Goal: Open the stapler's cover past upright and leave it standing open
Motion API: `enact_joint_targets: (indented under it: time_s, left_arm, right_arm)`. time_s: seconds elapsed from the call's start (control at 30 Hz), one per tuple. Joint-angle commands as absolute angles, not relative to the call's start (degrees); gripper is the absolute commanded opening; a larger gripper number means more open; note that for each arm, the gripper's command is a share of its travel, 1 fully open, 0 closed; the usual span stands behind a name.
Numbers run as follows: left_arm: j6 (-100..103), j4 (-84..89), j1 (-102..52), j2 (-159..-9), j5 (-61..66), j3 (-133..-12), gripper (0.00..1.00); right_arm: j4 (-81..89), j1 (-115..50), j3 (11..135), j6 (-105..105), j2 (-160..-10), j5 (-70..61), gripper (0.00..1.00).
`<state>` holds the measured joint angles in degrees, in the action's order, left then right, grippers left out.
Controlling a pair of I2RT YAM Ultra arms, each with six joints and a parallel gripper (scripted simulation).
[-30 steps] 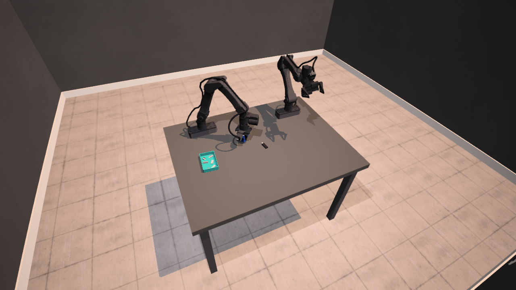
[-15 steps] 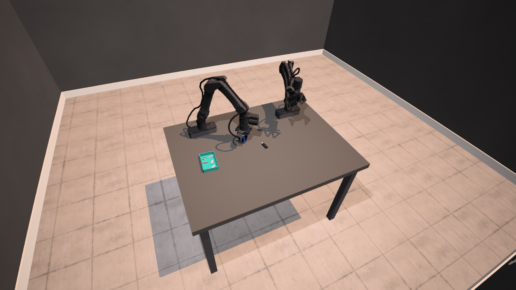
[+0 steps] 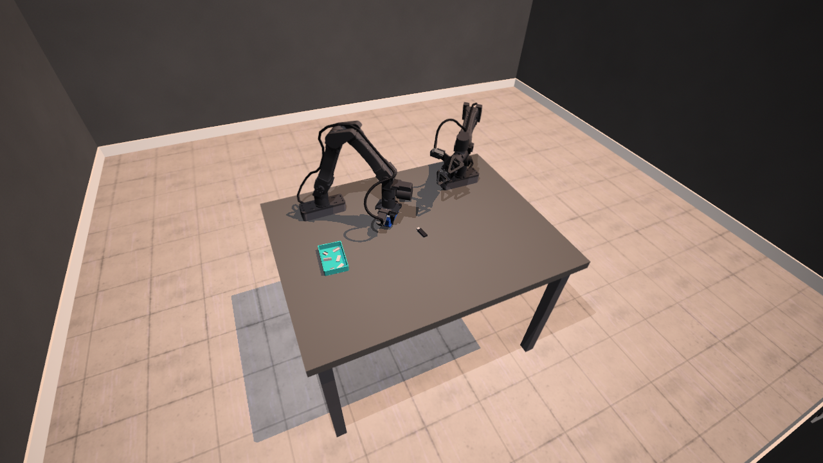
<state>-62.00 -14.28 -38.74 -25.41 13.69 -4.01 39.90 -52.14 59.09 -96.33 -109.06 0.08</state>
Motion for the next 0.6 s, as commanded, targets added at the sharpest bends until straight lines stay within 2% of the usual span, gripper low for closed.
enact_joint_targets:
  time_s: [0.0, 0.57]
  left_arm:
    - [-68.0, -16.9, -44.4, -28.6, 8.5, -3.0, 1.00]
    - [-75.2, -32.9, -73.8, -53.1, -1.9, -5.7, 1.00]
  right_arm:
    - [39.7, -52.0, 59.2, -96.6, -108.7, 0.0, 0.28]
    - [39.7, -52.0, 59.2, -96.6, -108.7, 0.0, 0.28]
